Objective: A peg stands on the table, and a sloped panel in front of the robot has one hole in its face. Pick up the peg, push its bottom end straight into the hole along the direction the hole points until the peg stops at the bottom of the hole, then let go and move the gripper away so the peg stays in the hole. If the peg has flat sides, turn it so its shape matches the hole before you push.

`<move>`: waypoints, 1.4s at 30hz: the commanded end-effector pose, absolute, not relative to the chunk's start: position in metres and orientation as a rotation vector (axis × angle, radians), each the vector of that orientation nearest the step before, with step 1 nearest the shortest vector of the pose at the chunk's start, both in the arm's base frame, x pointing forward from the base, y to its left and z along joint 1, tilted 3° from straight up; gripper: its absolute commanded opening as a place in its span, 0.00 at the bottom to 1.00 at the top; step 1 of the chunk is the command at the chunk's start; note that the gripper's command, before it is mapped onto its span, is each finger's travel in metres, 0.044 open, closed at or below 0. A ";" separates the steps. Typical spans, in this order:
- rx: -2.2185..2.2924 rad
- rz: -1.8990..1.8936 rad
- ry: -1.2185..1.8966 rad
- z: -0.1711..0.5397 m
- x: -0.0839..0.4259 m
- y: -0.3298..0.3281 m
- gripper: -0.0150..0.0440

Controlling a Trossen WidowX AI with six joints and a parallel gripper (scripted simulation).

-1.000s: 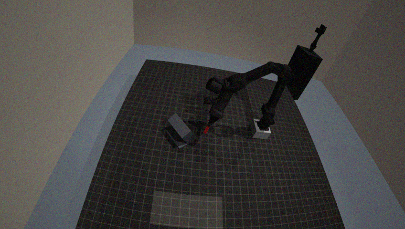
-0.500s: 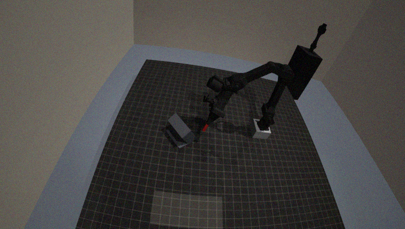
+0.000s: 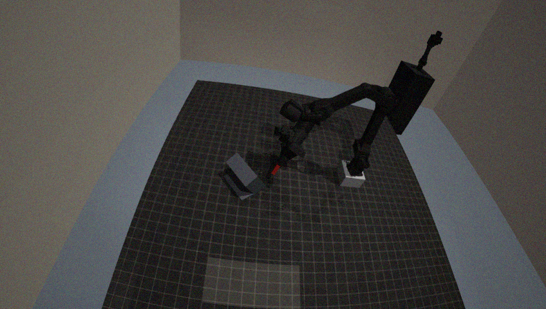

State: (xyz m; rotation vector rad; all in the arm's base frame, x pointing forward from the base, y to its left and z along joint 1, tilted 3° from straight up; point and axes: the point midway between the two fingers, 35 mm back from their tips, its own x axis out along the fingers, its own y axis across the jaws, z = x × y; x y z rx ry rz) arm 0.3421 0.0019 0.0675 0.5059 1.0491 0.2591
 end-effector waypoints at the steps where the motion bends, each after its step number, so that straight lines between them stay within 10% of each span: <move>1: 0.485 0.279 1.031 0.068 0.342 0.000 0.25; 42: 0.185 0.445 0.794 0.074 0.341 -0.031 0.25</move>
